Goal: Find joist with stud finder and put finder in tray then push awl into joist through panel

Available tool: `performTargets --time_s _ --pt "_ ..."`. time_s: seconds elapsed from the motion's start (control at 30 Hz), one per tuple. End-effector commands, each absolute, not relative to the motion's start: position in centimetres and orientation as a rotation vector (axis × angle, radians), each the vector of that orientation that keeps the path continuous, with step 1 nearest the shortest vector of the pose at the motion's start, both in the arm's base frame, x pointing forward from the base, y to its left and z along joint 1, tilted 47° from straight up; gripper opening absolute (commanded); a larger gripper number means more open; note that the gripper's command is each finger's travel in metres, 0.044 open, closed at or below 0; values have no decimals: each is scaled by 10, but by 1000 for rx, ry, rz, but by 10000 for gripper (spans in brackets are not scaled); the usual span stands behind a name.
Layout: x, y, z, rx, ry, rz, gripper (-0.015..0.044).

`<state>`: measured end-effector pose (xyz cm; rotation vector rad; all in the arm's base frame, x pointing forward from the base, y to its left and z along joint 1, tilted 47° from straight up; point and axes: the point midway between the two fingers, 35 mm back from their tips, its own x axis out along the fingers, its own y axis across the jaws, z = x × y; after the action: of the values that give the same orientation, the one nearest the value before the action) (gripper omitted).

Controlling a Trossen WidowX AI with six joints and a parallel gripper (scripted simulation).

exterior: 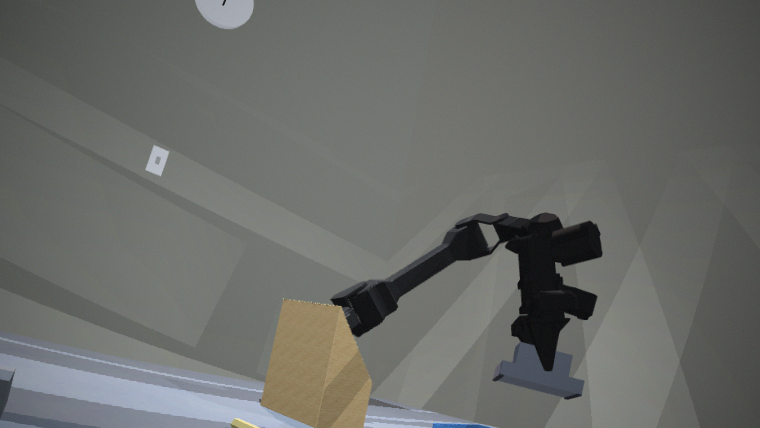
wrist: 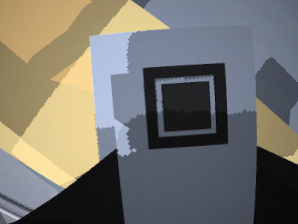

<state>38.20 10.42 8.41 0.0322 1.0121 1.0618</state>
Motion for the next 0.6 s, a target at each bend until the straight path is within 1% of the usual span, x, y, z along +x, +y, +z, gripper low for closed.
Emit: performTargets --time_s 0.0,0.57 --pt "367 126 104 -12 965 1113 0" --pt "297 194 166 -179 782 1312 0"
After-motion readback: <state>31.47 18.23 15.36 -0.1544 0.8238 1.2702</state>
